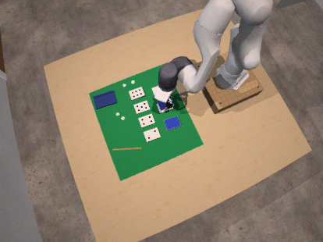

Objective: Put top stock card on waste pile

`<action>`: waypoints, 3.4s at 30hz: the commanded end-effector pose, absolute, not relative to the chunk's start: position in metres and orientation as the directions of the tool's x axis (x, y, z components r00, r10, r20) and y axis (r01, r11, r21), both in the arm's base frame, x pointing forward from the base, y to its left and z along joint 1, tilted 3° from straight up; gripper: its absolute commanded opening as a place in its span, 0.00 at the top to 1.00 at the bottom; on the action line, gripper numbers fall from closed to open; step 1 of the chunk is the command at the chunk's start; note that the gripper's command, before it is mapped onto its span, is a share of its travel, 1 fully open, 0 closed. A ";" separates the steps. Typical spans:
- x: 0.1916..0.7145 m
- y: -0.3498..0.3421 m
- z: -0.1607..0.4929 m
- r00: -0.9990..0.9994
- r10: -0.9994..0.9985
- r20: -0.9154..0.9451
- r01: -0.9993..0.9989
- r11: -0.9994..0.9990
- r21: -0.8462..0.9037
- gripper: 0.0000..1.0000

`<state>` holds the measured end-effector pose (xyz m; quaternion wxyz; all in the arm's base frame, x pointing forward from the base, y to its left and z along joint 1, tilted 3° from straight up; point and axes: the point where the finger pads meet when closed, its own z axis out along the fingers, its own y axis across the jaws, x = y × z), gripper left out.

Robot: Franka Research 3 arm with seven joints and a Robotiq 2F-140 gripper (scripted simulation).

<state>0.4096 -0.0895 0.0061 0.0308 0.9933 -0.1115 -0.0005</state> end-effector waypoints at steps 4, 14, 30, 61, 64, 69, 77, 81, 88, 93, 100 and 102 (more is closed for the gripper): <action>0.410 -0.090 0.007 0.977 -0.212 0.008 -0.212 -0.975 0.060 0.57; 0.410 -0.090 0.007 0.977 -0.212 0.008 -0.212 -0.975 0.060 0.57; 0.410 -0.090 0.007 0.977 -0.212 0.008 -0.212 -0.975 0.060 0.57; 0.411 -0.091 -0.017 0.977 -0.212 0.008 -0.212 -0.975 0.060 0.57; 0.411 -0.091 -0.022 0.977 -0.212 0.008 -0.212 -0.975 0.060 0.57; 0.411 -0.091 -0.027 0.977 -0.212 0.008 -0.212 -0.975 0.060 0.57; 0.412 -0.092 -0.034 0.977 -0.212 0.008 -0.212 -0.975 0.060 0.57; 0.412 -0.092 -0.035 0.977 -0.212 0.008 -0.212 -0.975 0.060 0.57; 0.412 -0.092 -0.035 0.977 -0.212 0.008 -0.212 -0.975 0.060 0.57; 0.412 -0.092 -0.035 0.977 -0.212 0.008 -0.212 -0.975 0.060 0.57; 0.412 -0.092 -0.035 0.977 -0.212 0.008 -0.212 -0.975 0.060 0.57; 0.412 -0.092 -0.035 0.977 -0.212 0.008 -0.212 -0.975 0.060 0.57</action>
